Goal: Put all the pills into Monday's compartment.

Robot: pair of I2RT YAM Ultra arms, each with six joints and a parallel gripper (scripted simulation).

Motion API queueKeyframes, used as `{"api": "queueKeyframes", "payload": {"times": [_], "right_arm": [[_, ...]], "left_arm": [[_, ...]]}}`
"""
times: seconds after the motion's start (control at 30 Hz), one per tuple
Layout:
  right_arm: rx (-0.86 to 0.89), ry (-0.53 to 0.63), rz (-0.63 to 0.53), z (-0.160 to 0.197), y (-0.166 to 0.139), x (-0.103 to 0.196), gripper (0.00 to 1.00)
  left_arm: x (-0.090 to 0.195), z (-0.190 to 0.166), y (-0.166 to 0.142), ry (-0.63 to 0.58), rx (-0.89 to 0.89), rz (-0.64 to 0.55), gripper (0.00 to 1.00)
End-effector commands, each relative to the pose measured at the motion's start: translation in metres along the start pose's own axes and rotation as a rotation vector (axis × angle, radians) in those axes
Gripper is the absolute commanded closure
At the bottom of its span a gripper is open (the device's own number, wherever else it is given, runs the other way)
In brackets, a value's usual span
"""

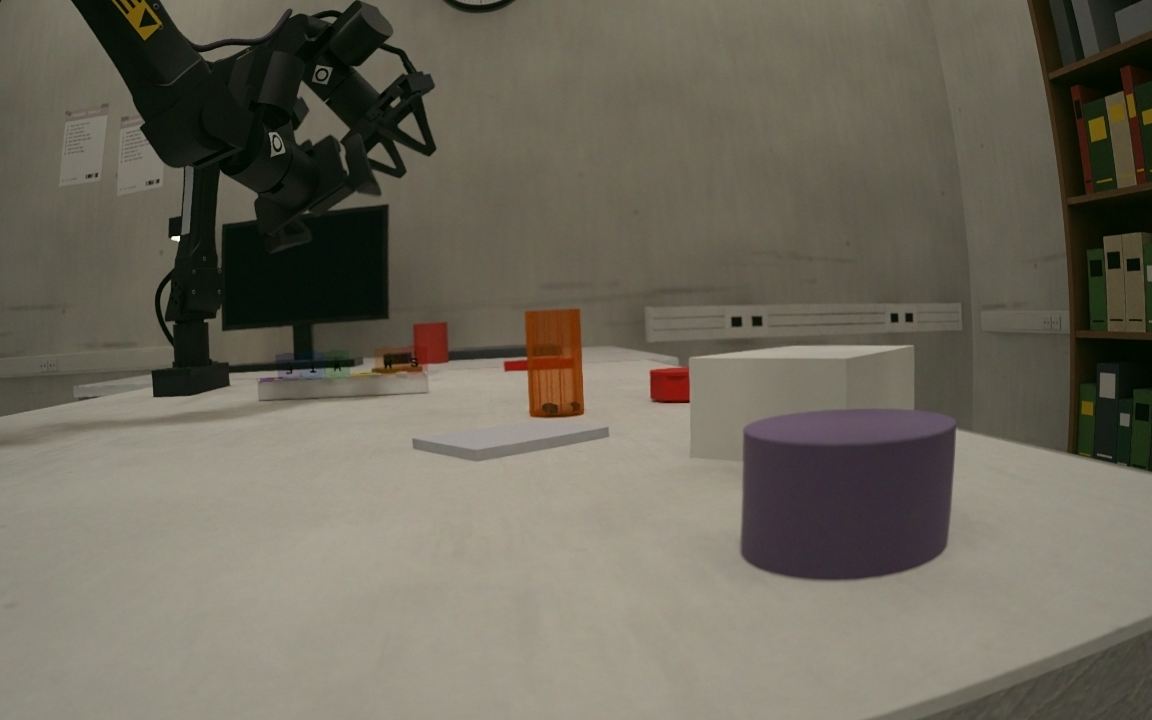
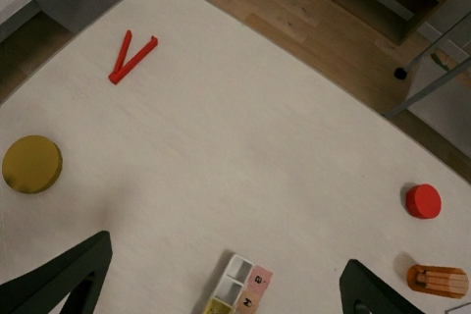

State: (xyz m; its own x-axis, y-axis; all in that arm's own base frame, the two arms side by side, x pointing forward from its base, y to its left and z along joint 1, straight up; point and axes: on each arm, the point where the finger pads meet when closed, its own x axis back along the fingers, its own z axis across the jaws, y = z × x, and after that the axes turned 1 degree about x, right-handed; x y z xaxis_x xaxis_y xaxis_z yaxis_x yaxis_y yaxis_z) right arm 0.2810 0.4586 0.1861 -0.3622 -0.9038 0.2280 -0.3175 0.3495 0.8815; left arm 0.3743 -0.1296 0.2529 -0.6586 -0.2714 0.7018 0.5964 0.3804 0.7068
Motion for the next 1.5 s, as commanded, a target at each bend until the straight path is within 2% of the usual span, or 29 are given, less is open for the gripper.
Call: {"api": "queueKeyframes", "payload": {"times": [0.0,0.23,0.3,0.43,0.53,0.63,0.77,1.47], "right_arm": [[-0.093,-0.005,0.084,-0.007,0.014,0.01,0.0],[-0.239,-0.07,0.152,-0.038,0.083,0.061,0.0],[-0.239,-0.07,0.152,-0.038,0.083,0.061,0.0],[-0.32,-0.126,0.147,-0.056,0.137,0.117,0.0],[-0.35,-0.151,0.129,-0.064,0.161,0.147,0.0],[-0.36,-0.164,0.108,-0.068,0.175,0.162,0.0],[-0.349,-0.165,0.068,-0.071,0.188,0.167,0.0],[-0.349,-0.165,0.068,-0.071,0.188,0.167,0.0]], "left_arm": [[0.003,0.0,0.004,-0.008,0.01,-0.011,0.0],[0.003,0.0,0.004,-0.008,0.01,-0.011,0.0],[0.003,0.0,0.004,-0.008,0.01,-0.011,0.0],[0.003,0.0,0.004,-0.008,0.01,-0.011,0.0],[0.003,0.0,0.004,-0.008,0.01,-0.011,0.0],[0.003,0.0,0.004,-0.008,0.01,-0.011,0.0],[0.003,0.0,0.004,-0.008,0.01,-0.011,0.0],[0.003,0.0,0.004,-0.008,0.01,-0.011,0.0]]}}
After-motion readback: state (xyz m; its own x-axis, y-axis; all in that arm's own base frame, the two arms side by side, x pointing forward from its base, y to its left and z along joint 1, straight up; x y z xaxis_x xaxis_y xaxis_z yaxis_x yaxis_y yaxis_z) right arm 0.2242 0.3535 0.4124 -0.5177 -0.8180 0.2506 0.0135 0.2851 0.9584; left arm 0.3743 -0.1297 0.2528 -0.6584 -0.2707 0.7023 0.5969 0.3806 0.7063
